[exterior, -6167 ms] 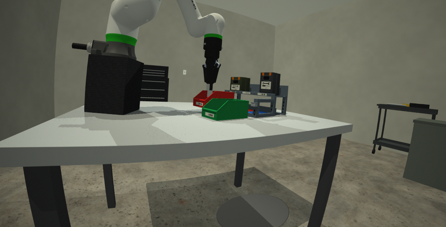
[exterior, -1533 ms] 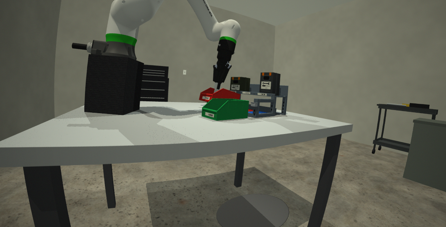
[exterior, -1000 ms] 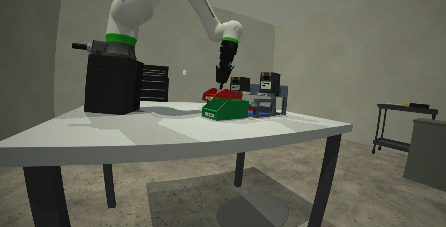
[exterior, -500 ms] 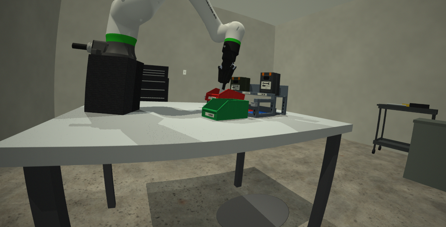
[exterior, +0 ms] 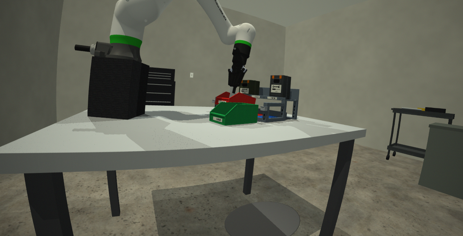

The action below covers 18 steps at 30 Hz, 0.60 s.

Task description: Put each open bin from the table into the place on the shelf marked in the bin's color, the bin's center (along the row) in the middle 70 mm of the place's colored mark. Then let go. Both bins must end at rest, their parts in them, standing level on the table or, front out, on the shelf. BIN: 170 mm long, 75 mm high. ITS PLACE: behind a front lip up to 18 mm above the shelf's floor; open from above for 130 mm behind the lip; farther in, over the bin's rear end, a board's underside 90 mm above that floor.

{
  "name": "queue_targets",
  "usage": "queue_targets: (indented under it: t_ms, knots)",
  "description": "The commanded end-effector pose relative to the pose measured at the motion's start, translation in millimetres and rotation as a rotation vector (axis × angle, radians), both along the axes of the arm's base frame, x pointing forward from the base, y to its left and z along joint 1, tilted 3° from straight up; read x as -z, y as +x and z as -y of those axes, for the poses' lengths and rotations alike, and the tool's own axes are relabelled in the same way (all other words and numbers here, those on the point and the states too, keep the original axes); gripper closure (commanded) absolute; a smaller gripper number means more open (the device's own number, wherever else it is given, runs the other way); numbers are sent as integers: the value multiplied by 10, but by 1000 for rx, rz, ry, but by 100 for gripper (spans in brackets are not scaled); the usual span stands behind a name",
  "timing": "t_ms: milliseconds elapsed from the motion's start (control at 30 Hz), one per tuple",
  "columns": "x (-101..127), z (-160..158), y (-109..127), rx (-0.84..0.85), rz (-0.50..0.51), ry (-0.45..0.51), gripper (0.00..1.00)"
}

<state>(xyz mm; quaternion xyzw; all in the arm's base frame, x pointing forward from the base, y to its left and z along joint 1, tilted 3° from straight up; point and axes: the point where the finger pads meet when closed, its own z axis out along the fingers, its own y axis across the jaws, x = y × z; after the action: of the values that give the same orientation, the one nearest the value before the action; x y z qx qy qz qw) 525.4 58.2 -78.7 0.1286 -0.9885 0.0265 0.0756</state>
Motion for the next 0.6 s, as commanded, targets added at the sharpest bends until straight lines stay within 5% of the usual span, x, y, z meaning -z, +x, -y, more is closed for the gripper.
queue_targets:
  t_ms: [0, 567]
  knots:
    - [-2, -5, 20, 0, 0, 0, 100]
    - [-5, -26, 97, 0, 0, 0, 100]
